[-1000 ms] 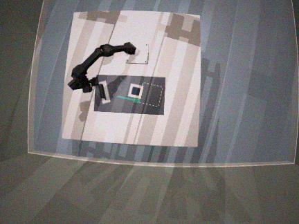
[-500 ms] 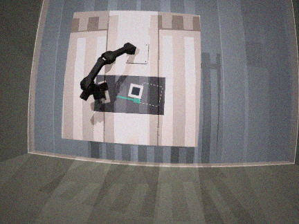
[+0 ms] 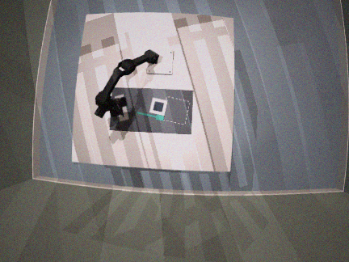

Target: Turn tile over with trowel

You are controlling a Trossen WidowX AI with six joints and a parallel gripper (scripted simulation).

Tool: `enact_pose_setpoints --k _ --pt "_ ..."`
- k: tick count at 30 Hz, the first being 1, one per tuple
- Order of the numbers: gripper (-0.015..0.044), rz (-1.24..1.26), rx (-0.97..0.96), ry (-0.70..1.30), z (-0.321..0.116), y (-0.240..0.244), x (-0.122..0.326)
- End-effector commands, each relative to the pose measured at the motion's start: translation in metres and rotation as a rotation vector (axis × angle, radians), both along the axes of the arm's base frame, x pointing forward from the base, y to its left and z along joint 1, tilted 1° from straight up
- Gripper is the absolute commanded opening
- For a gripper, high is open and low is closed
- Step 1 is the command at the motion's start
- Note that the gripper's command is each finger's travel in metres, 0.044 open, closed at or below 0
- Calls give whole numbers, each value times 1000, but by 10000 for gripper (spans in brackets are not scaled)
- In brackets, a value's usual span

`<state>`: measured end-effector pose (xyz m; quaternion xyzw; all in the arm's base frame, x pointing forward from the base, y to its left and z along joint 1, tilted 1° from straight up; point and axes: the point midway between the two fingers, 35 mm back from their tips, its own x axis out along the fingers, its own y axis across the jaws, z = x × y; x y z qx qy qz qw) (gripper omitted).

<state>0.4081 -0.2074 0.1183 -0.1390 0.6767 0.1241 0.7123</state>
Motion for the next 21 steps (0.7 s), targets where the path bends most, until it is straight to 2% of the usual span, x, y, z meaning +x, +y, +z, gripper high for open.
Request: enact_pose_setpoints --k 1,9,12,21 --pt "270 -5 -5 -5 -4 0 1" --pt "270 -5 -5 -4 -14 0 1" --pt "191 -5 -5 -4 -14 0 1" --pt "131 -5 -5 -4 -14 0 1"
